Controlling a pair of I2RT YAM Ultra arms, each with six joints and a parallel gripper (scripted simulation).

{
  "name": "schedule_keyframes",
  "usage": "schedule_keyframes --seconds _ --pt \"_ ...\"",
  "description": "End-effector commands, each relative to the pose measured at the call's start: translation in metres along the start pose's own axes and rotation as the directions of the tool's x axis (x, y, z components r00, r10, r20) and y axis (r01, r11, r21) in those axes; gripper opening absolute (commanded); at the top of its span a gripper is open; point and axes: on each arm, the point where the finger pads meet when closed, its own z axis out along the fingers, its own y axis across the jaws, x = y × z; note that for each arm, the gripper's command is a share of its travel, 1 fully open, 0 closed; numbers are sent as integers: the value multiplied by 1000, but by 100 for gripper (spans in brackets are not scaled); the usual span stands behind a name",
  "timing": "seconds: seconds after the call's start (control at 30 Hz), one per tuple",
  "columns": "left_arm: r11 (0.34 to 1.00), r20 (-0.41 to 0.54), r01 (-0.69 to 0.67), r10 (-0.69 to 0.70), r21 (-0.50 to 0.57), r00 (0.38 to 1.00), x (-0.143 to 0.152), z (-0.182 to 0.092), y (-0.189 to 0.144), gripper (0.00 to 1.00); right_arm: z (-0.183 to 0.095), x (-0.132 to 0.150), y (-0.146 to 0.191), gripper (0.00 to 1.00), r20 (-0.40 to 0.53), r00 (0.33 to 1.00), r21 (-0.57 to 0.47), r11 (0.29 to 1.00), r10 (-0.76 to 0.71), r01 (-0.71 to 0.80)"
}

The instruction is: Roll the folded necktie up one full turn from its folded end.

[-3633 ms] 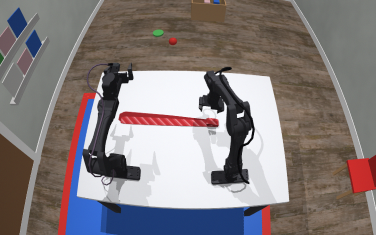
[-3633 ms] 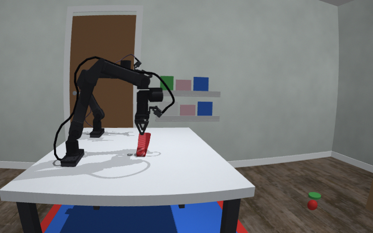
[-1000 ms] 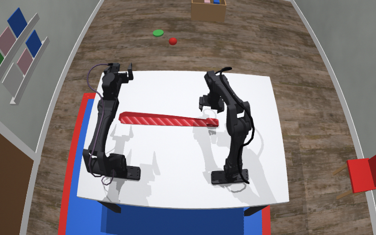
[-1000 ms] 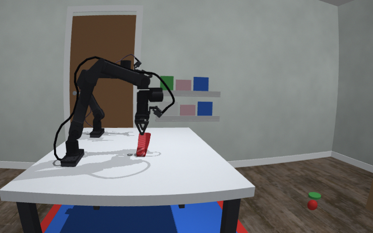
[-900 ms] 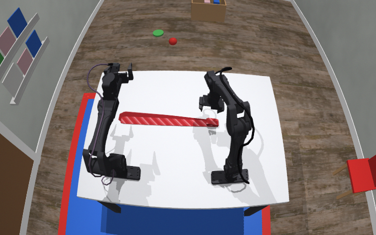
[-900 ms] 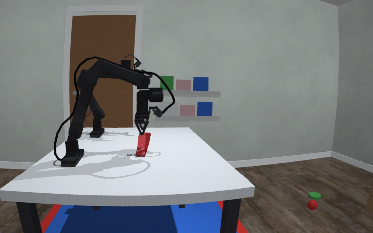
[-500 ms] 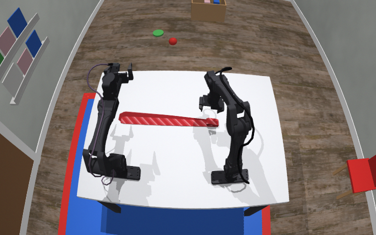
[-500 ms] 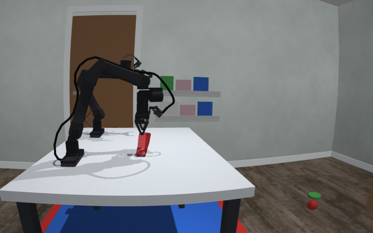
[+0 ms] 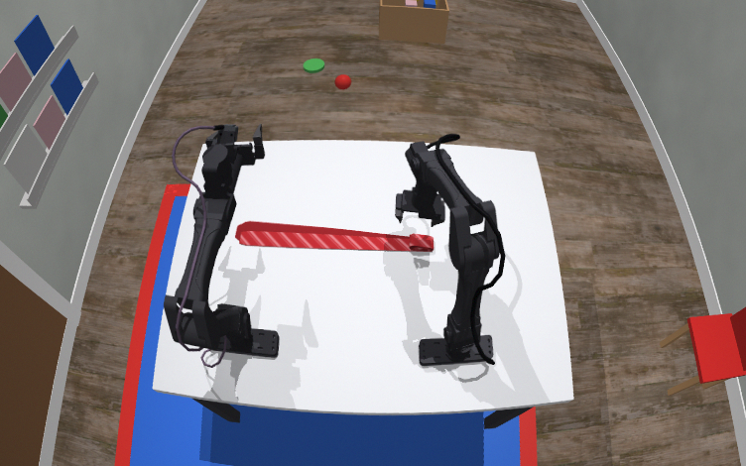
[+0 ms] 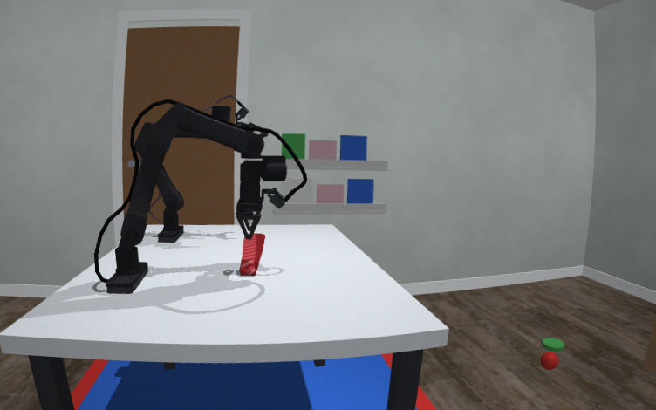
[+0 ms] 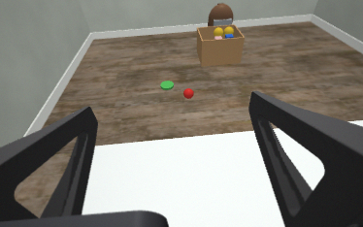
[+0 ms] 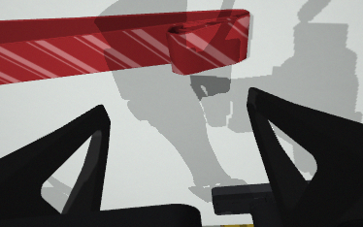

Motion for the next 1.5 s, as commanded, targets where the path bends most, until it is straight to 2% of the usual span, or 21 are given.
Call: schedule_keyframes --seconds 0.0,1.47 --pt "1000 41 13 -13 0 999 -19 -3 2 100 -10 -5 -1 89 53 999 -4 1000 -8 8" --pt "1000 41 13 -13 0 999 -19 -3 2 100 14 -4 -37 90 53 999 153 988 -8 0"
